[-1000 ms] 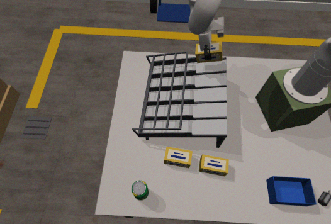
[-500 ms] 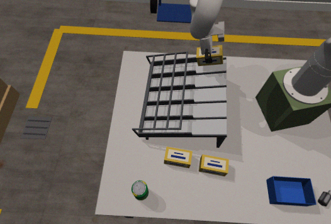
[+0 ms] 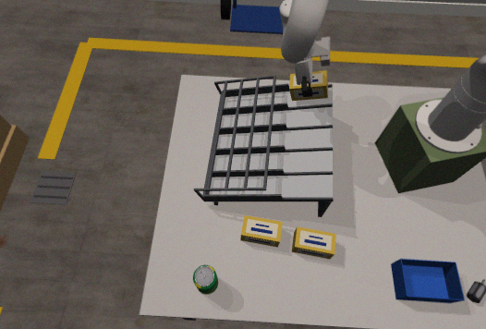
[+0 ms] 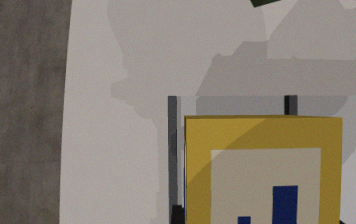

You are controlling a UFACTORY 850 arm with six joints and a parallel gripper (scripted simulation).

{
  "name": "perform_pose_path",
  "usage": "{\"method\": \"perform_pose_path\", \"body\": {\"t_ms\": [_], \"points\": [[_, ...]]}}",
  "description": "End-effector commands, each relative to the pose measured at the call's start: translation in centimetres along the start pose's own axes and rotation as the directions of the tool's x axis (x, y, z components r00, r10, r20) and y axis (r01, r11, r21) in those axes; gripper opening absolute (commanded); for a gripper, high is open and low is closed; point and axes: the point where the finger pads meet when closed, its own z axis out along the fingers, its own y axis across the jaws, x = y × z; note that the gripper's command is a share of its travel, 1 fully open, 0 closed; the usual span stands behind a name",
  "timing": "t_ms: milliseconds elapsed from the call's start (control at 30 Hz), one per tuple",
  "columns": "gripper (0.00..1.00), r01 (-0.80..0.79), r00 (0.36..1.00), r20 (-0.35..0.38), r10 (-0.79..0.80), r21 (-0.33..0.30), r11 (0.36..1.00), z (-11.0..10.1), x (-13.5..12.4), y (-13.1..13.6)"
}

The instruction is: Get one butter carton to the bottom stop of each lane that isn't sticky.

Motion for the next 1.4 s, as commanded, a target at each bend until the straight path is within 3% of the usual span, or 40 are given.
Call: {"method": "perform_pose_path", "body": {"t_ms": [0,1367], "points": [[0.0,0.0,1.0,0.001,0.0,0.0,1.0,-0.05,-0.06,-0.02],[0.0,0.0,1.0,0.001,0.0,0.0,1.0,0.37,-0.1,0.01]]}}
